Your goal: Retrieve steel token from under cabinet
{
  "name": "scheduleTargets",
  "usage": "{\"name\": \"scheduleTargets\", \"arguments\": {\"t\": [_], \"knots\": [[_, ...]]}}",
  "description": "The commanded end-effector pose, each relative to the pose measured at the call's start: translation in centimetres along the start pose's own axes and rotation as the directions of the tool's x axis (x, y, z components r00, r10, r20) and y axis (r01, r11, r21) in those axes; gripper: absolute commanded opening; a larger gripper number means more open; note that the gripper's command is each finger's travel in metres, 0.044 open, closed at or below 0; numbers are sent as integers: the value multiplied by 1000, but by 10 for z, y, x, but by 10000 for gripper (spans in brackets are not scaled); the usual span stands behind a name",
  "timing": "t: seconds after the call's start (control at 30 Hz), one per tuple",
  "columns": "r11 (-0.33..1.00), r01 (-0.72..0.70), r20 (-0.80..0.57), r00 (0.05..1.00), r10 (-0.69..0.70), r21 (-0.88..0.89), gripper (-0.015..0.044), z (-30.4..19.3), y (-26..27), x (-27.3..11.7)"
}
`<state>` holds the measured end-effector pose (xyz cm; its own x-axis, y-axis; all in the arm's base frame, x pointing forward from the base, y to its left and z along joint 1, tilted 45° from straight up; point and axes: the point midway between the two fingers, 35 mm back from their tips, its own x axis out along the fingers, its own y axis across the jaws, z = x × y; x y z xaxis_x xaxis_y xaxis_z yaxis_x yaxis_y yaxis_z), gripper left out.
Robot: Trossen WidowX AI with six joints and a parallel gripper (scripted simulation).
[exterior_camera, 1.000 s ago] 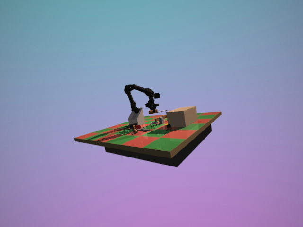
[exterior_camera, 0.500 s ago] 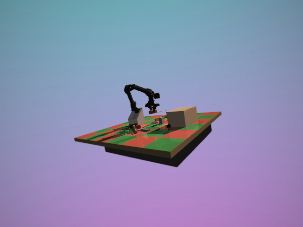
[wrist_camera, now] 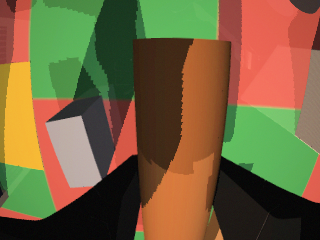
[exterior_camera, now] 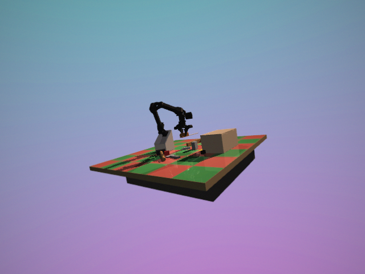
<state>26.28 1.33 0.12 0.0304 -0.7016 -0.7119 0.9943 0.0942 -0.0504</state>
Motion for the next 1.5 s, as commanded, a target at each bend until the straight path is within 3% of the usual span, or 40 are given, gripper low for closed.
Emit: {"name": "scheduleTargets", "arguments": {"t": [0.0,1.47], "knots": [[999,-4,-5,1000,4,-46,0,-1,0,-1],[891,-7,-5,1000,5,-455,0,2,0,1]]}}
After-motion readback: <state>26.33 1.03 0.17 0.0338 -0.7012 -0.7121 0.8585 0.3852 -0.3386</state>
